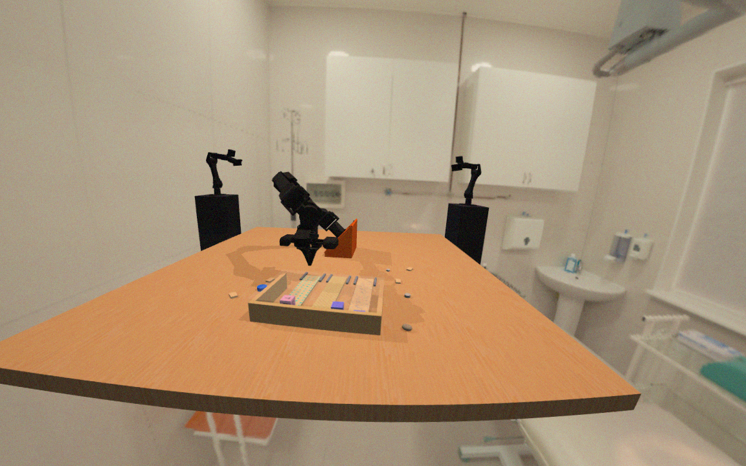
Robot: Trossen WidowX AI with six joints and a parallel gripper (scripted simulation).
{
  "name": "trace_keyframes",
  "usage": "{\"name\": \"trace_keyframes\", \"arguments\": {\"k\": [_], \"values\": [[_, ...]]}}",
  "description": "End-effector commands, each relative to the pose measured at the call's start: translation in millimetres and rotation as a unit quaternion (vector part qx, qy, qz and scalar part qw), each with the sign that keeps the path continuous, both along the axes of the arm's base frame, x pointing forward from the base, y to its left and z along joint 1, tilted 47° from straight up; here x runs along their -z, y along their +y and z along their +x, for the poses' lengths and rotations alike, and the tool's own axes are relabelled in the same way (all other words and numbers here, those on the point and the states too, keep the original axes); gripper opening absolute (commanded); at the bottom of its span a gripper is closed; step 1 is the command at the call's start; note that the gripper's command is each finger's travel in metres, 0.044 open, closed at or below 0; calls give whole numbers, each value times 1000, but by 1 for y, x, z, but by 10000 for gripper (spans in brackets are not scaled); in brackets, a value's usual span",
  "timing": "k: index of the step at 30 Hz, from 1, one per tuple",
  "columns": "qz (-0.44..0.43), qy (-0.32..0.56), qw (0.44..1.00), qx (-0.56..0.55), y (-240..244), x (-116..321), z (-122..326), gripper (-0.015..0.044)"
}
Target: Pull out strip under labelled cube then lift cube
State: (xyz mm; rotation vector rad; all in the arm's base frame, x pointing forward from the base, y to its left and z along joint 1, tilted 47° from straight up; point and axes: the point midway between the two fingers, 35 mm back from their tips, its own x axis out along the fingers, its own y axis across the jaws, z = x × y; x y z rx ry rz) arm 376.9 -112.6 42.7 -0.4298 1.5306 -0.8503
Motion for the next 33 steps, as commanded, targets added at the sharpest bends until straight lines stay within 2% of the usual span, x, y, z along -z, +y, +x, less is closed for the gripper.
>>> {"name": "trace_keyframes", "arguments": {"k": [1, 33], "values": [[-1, 2, 1000, -2, -4, 5, -1, 0], [-3, 2, 1000, -2, -35, 36, -11, 0]]}}
